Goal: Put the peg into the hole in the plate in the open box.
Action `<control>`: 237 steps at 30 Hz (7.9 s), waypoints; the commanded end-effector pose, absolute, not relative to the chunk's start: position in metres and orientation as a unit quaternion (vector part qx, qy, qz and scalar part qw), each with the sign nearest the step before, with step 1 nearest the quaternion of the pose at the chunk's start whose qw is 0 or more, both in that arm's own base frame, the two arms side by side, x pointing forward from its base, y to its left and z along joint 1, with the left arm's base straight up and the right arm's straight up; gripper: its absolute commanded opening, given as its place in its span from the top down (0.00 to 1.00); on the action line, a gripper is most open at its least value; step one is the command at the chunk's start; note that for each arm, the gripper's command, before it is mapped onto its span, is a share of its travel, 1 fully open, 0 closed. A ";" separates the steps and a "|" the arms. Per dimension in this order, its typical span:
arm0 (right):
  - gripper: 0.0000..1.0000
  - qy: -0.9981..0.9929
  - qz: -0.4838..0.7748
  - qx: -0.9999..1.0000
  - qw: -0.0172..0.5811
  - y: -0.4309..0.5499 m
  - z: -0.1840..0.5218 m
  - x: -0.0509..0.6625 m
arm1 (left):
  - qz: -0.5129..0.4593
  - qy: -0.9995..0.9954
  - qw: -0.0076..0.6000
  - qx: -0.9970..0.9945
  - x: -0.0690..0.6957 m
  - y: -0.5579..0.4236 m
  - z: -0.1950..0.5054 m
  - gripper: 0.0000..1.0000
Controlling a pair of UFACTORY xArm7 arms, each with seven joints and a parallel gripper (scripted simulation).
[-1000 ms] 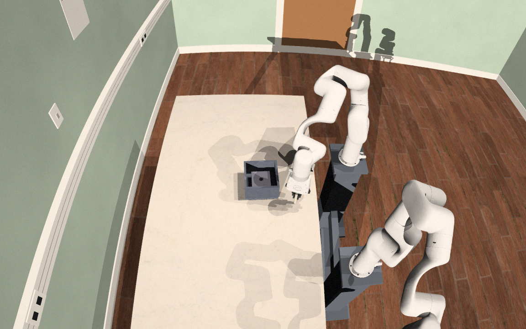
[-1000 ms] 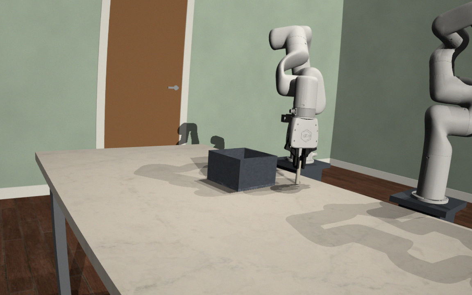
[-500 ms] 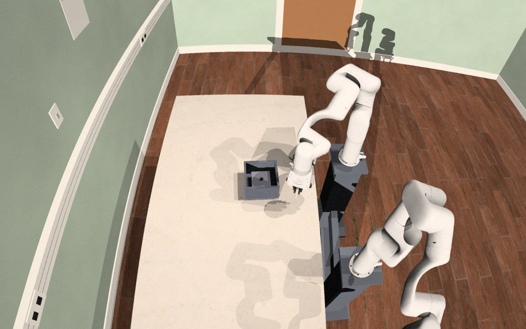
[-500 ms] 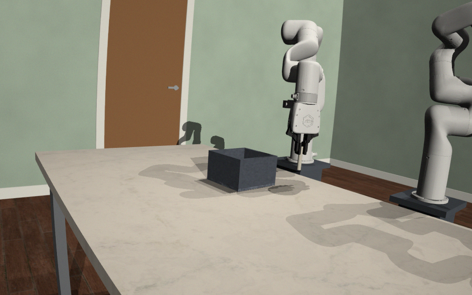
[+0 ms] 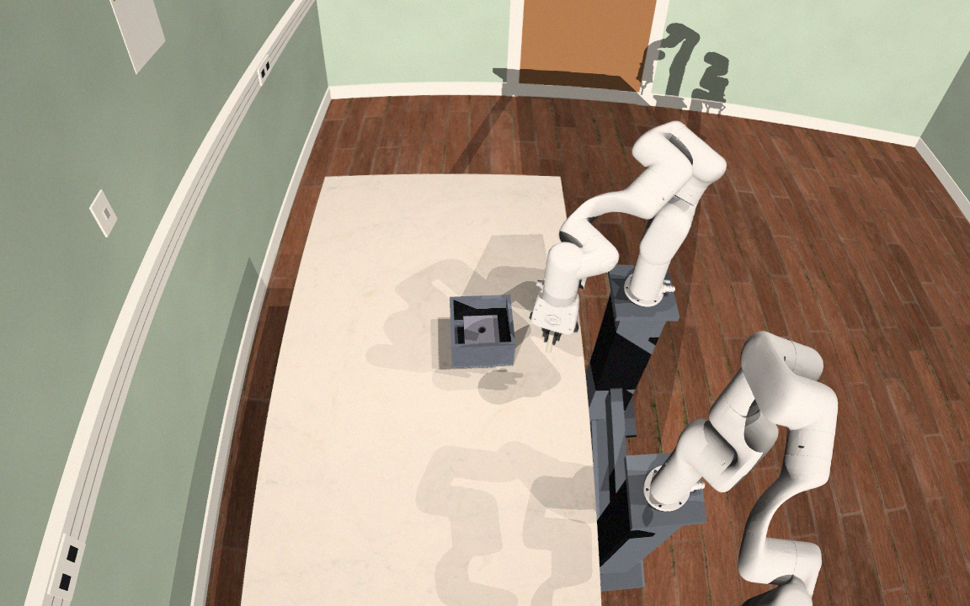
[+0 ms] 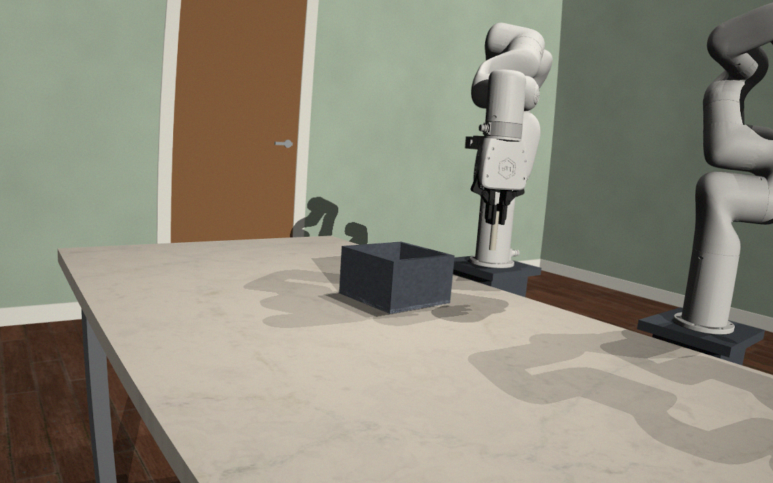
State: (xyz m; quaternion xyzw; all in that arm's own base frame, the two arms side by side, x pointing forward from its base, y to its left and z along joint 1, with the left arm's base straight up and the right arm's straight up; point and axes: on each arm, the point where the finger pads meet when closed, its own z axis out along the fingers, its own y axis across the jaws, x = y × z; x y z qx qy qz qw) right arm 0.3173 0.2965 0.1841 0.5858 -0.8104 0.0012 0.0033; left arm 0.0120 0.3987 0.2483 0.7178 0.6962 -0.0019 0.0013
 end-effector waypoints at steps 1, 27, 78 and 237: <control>1.00 -0.811 0.000 0.586 -0.002 0.295 0.194 0.318 | 0.000 0.696 0.000 0.718 0.012 0.400 0.250 0.00; 1.00 -0.803 -0.005 0.596 0.003 0.282 0.207 0.355 | 0.000 0.696 0.000 0.718 0.012 0.400 0.250 0.00; 1.00 -0.810 0.001 0.586 -0.002 0.199 0.194 0.484 | 0.000 0.696 0.000 0.718 0.012 0.400 0.250 0.00; 1.00 -0.810 0.001 0.586 -0.002 0.199 0.085 0.485 | 0.000 0.696 0.000 0.718 0.012 0.400 0.250 0.00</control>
